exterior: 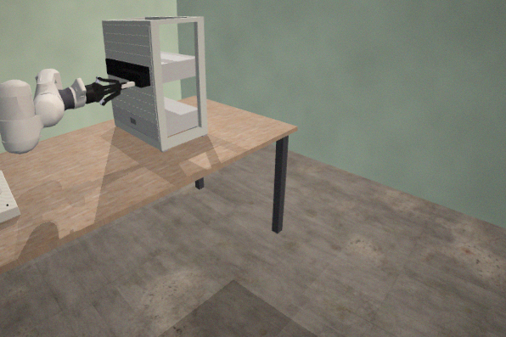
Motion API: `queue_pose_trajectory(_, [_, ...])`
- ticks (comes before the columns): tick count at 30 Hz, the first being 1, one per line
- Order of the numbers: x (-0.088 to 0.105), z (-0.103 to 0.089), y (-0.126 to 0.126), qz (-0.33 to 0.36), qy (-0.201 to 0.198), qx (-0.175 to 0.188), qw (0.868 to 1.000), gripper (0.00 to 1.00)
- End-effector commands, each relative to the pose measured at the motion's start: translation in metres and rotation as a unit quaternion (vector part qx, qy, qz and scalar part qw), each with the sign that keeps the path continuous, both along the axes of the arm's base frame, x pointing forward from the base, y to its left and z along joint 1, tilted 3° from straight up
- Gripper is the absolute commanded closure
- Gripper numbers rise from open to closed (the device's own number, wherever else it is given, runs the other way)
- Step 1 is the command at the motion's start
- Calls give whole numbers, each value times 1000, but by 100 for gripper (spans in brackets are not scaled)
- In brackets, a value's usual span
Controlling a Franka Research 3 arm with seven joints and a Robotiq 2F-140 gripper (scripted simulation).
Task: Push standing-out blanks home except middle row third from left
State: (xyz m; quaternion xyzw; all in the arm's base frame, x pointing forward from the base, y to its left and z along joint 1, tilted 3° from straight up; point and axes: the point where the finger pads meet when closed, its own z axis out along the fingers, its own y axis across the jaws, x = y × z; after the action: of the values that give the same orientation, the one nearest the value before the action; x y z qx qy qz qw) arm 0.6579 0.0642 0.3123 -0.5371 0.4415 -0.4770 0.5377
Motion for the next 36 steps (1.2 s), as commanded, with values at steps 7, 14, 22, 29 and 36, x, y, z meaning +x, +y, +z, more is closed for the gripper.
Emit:
queue_pose_trajectory(7, [1,0,1,2,1,2,1000,100])
queue_pose_trajectory(14, [1,0,1,2,1,2,1000,100])
queue_pose_trajectory(22, [1,0,1,2,1,2,1000,100])
queue_pose_trajectory(29, [1,0,1,2,1,2,1000,100])
queue_pose_trajectory(36, [8,0,2,2,1,2,1000,100])
